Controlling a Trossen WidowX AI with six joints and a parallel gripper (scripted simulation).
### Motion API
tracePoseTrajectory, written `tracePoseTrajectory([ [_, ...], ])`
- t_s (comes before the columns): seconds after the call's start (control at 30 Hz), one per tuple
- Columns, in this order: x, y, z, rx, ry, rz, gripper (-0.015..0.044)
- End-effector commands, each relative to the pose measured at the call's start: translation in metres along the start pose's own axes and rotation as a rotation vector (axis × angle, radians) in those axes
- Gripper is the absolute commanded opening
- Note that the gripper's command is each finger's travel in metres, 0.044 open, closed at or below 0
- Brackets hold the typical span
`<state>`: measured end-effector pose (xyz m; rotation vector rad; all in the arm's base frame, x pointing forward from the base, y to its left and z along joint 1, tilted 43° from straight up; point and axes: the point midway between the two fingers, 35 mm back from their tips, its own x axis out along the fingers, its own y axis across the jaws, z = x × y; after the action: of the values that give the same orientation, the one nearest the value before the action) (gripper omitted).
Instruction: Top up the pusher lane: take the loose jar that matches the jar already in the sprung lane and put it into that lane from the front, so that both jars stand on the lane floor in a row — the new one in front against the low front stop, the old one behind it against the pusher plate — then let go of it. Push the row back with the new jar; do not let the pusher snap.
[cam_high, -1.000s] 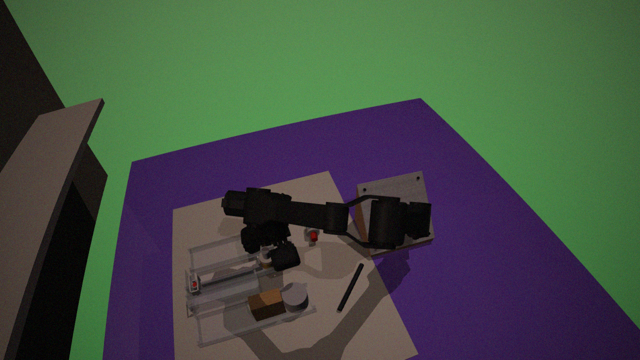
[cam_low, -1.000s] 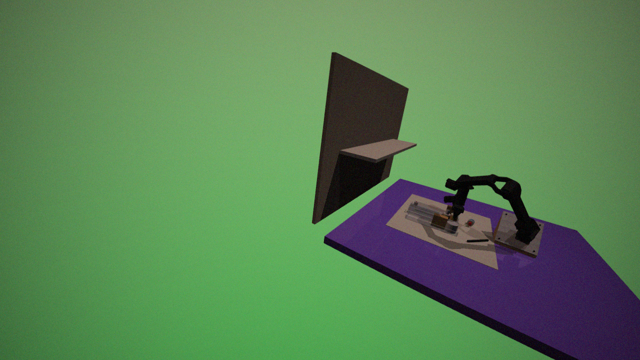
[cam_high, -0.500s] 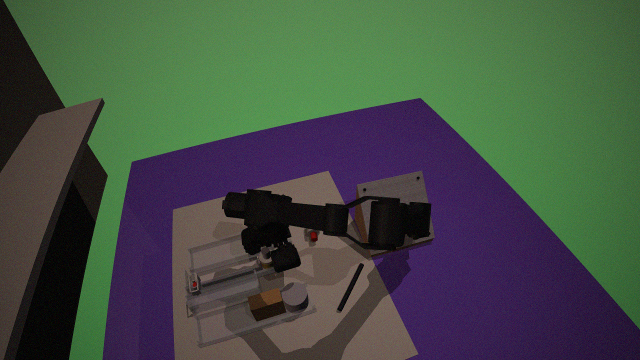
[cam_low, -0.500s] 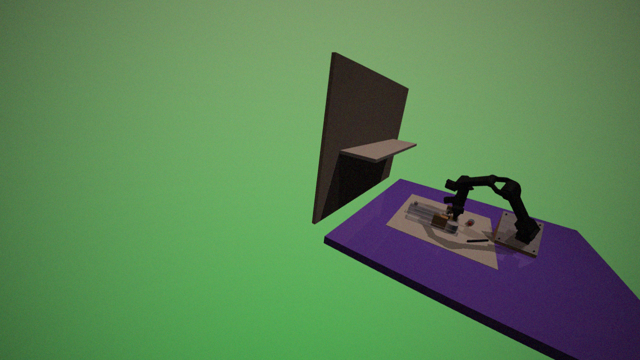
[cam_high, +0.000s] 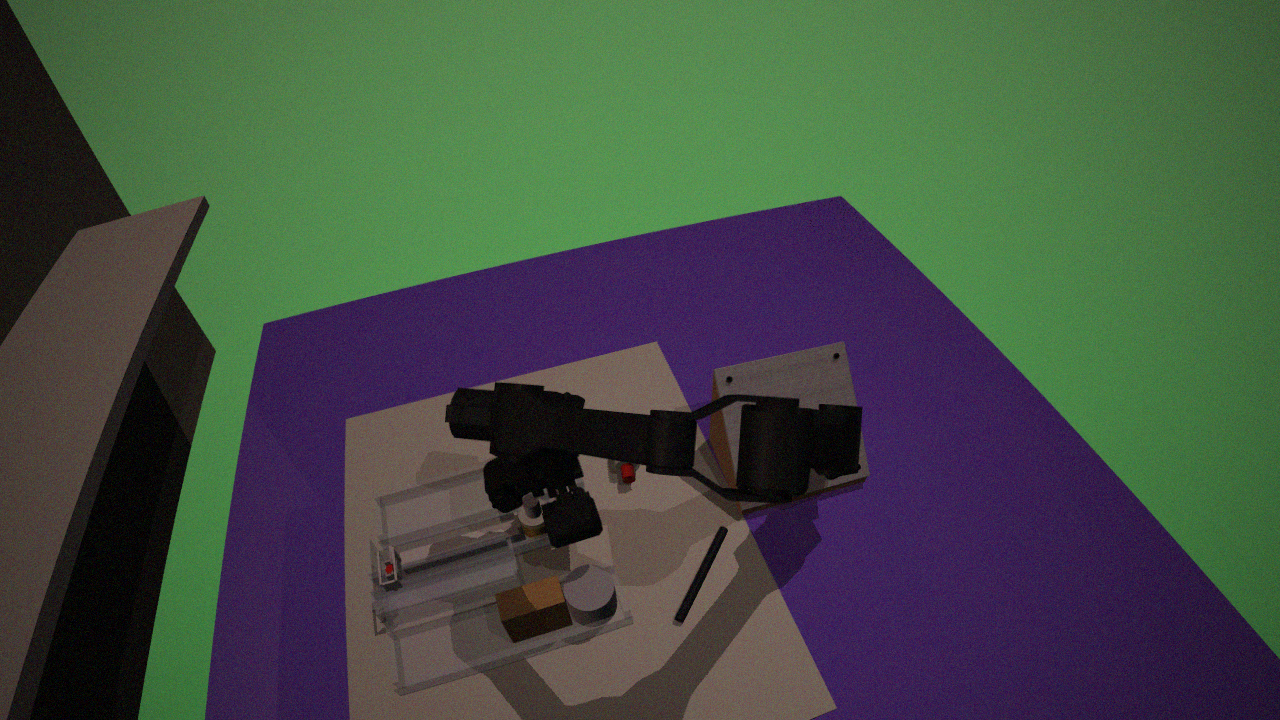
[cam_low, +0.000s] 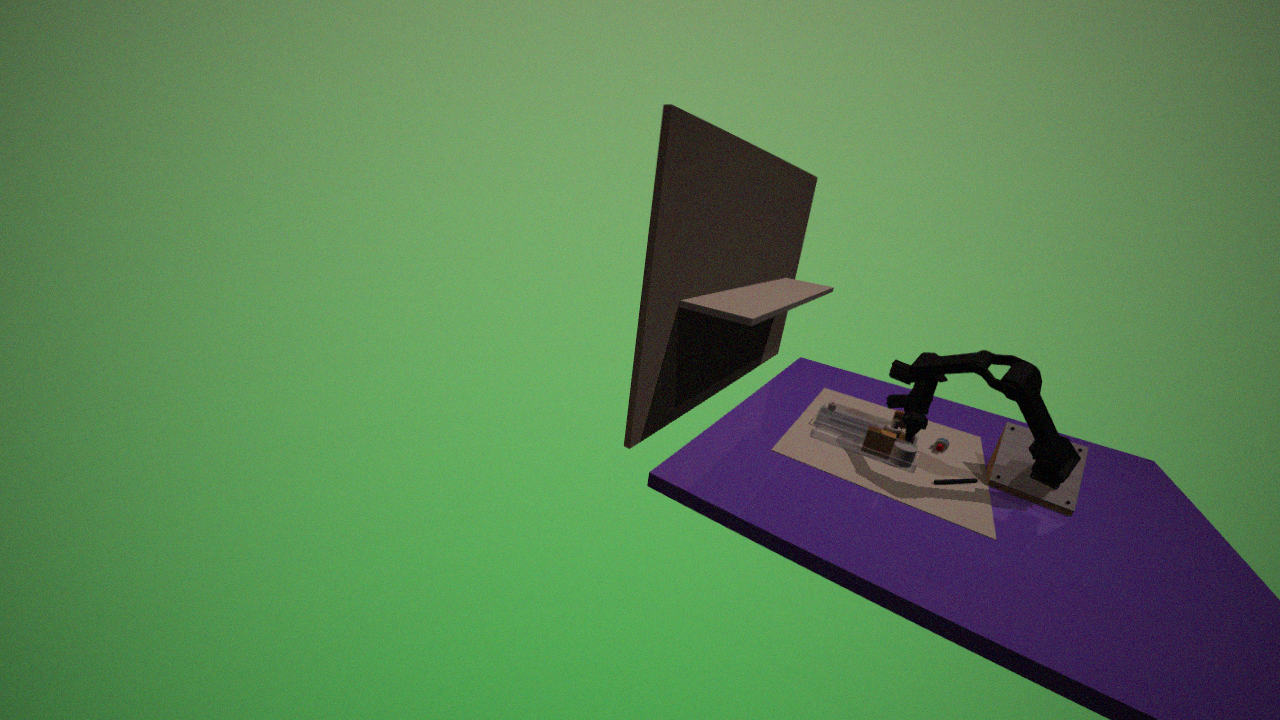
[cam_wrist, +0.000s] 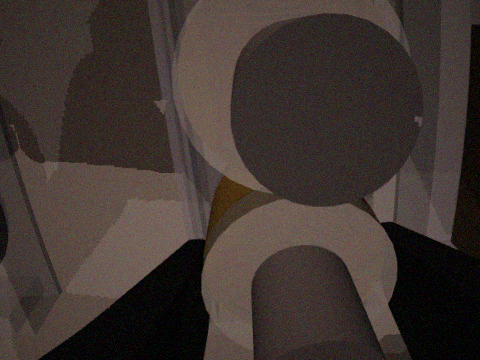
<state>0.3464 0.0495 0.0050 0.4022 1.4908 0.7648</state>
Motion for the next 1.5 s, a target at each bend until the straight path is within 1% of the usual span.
tracePoseTrajectory([
  [0.0, 0.001, 0.0025, 0.0031, -0.007, -0.013, 0.006, 0.0],
  [1.47, 0.0019, 0.0025, -0.0044, -0.007, -0.013, 0.006, 0.0],
])
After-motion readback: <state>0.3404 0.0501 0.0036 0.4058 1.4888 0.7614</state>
